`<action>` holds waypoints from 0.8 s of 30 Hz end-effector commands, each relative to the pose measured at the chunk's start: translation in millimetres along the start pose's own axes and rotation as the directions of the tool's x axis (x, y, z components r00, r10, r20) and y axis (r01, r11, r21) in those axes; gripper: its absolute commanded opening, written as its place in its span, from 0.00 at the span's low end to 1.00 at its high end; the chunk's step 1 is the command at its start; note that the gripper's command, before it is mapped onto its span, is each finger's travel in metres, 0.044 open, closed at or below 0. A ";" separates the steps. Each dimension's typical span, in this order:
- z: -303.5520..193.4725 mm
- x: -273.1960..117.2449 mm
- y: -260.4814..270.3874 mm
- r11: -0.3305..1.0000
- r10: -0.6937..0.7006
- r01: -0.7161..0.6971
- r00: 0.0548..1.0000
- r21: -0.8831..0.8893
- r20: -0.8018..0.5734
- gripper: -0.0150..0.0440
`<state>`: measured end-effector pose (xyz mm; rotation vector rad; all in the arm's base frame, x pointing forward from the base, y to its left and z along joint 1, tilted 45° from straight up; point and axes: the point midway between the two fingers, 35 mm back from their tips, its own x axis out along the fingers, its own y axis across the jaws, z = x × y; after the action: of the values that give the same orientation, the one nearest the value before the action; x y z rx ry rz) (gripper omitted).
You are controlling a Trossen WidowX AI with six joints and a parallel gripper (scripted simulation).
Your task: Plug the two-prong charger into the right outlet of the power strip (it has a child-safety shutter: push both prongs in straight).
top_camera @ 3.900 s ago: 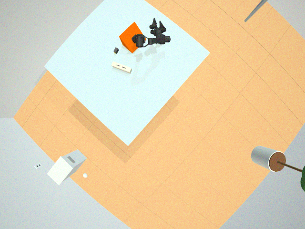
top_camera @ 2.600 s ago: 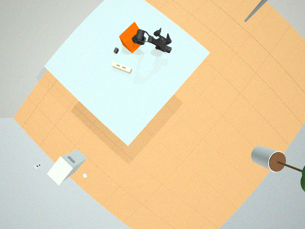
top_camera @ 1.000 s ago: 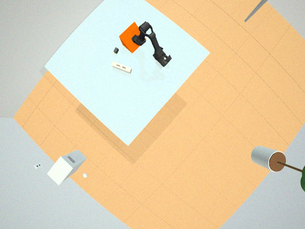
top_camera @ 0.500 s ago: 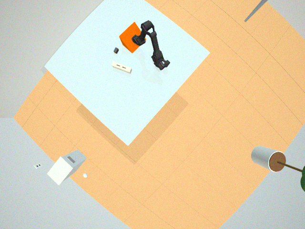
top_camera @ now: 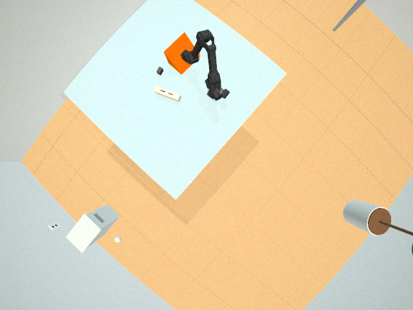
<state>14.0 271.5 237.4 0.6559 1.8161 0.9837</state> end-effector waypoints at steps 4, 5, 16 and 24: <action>23.8 -15.1 9.0 0.998 0.036 -0.030 0.993 -0.052 0.110 1.00; 25.0 -16.7 11.7 0.997 0.044 -0.037 0.992 -0.061 0.120 1.00; 61.9 -38.4 25.8 0.986 0.085 -0.041 0.957 -0.159 0.278 1.00; 93.6 -51.2 15.4 0.980 0.052 0.021 0.930 -0.196 0.363 1.00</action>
<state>105.3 274.5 257.5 0.7035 1.4076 0.9850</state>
